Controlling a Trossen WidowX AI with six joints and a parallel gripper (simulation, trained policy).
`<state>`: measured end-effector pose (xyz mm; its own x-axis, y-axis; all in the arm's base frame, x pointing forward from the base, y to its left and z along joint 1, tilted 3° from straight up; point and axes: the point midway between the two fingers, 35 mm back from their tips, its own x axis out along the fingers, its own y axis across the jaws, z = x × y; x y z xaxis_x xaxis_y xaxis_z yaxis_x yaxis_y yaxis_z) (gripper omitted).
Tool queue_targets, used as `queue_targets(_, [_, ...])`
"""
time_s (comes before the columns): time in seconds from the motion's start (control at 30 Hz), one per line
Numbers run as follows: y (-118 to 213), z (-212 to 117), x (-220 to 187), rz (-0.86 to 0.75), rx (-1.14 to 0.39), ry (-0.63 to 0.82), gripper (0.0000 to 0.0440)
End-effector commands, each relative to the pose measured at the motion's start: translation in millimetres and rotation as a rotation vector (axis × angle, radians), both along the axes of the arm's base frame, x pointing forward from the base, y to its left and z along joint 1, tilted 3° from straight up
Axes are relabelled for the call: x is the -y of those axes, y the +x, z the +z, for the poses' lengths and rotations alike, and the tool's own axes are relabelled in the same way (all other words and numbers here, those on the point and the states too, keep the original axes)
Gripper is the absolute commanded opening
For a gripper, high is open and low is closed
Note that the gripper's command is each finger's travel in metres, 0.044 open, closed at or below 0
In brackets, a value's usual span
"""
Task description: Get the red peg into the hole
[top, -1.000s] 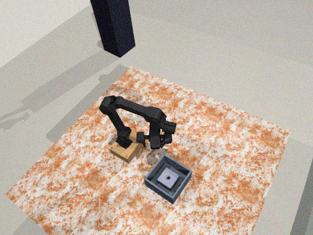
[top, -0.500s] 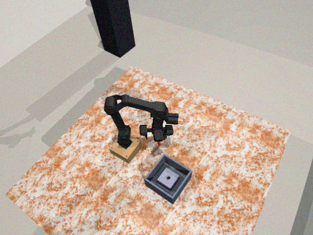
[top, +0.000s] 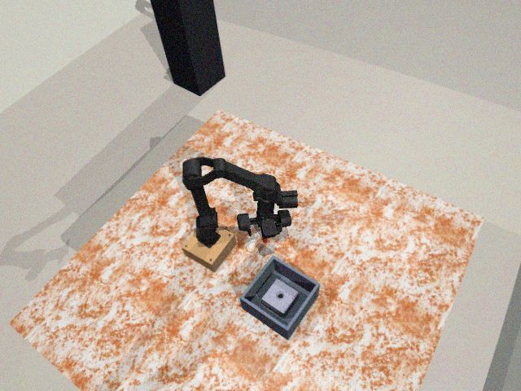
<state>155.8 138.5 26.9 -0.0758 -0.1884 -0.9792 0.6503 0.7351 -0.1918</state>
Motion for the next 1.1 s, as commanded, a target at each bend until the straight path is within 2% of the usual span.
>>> queue_targets(0.0, [0.3,-14.5,-2.0,0.010,0.013,0.011,0.0440])
queue_targets(0.13, [2.8,-30.4,-3.4,0.027,0.027,0.024,0.0437])
queue_targets(0.2, [2.6,-37.0,-3.1,0.035,0.025,0.026,0.0413])
queue_targets(0.4, [-2.2,-53.3,0.1,0.035,-0.005,0.016,0.0257])
queue_targets(0.7, [-5.5,-61.2,2.4,0.031,-0.054,-0.018,0.0031])
queue_targets(0.9, [9.0,-43.0,-0.5,0.053,-0.012,-0.029,0.0000])
queue_targets(1.07, [19.8,-22.9,-1.1,0.060,0.019,-0.035,0.0000])
